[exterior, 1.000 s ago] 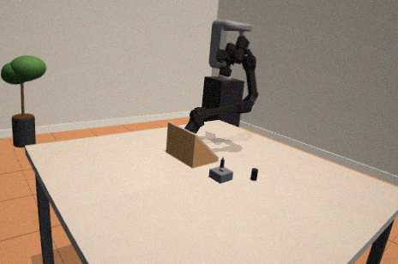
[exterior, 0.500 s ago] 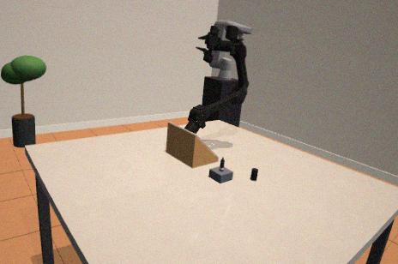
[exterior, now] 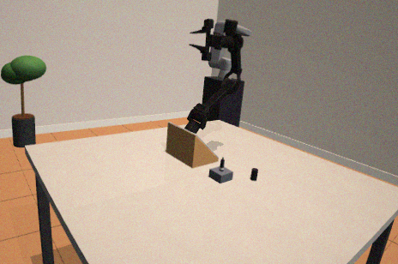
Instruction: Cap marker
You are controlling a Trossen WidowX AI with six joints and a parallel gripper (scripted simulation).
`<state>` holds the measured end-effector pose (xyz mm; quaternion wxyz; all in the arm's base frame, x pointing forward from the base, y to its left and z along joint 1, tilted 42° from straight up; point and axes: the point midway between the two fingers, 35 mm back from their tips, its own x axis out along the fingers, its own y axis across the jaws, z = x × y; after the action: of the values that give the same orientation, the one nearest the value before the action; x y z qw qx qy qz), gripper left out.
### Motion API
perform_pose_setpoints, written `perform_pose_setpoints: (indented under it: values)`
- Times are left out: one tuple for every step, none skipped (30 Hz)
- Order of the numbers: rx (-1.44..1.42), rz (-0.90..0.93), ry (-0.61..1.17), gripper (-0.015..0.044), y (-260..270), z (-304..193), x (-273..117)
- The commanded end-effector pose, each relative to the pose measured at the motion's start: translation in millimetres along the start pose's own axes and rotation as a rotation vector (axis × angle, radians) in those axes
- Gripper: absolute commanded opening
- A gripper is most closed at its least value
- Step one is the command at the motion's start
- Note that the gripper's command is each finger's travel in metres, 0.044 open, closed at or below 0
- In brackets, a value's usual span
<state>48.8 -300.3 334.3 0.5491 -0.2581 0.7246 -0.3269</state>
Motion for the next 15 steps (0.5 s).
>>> perform_pose_setpoints:
  values:
    - [-0.067,0.104,-0.210,0.0240,27,73,4]
    - [-0.082,0.127,-0.250,0.0240,34,88,2]
    - [-0.097,0.152,-0.290,0.0240,41,102,0]
    - [-0.113,0.177,-0.328,0.0240,49,116,-2]
    - [-0.129,0.203,-0.366,0.0240,57,130,-5]
    - [-0.145,0.231,-0.402,0.0240,66,143,-8]
    - [-0.162,0.259,-0.436,0.0240,75,156,-12]
    - [-0.180,0.290,-0.467,0.0240,86,168,-16]
    - [-0.197,0.322,-0.496,0.0240,96,179,-20]
    - [-0.216,0.355,-0.523,0.0240,107,190,-25]
    - [-0.234,0.388,-0.549,0.0240,118,200,-30]
    - [-0.253,0.422,-0.574,0.0240,130,210,-35]
    - [-0.272,0.457,-0.596,0.0240,142,219,-41]
    - [-0.291,0.492,-0.618,0.0240,154,227,-47]
    - [-0.311,0.528,-0.637,0.0240,167,235,-53]
